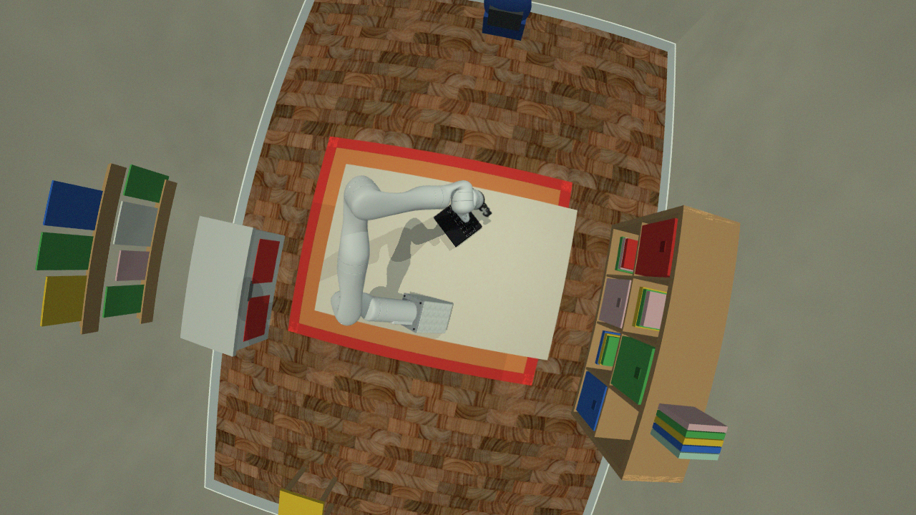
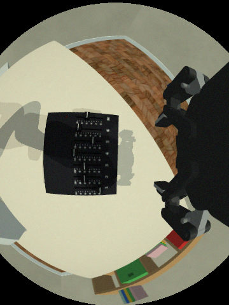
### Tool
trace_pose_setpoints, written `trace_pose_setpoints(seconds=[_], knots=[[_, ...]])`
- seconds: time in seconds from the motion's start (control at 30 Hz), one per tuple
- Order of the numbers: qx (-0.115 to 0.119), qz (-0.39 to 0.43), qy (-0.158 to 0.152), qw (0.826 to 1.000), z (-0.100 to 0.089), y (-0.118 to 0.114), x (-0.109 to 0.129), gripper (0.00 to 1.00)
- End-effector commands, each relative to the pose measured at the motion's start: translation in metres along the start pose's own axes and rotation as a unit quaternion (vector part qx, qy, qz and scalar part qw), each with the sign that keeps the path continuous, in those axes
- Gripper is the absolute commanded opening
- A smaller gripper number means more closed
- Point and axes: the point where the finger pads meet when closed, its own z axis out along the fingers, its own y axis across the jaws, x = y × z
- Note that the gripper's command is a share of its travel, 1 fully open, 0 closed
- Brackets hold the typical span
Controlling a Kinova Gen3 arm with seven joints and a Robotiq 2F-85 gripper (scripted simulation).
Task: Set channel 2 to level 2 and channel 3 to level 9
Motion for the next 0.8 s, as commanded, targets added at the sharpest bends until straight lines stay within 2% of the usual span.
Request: trace_pose_setpoints(seconds=[0.0,0.47,0.63,0.77], knots=[[-0.001,-0.008,0.000,1.000,-0.002,0.000,0.000,1.00],[-0.014,-0.120,0.020,0.992,-0.009,0.005,0.012,1.00],[-0.024,-0.198,0.032,0.979,-0.014,0.007,0.021,1.00],[-0.035,-0.272,0.042,0.961,-0.020,0.009,0.029,1.00]])
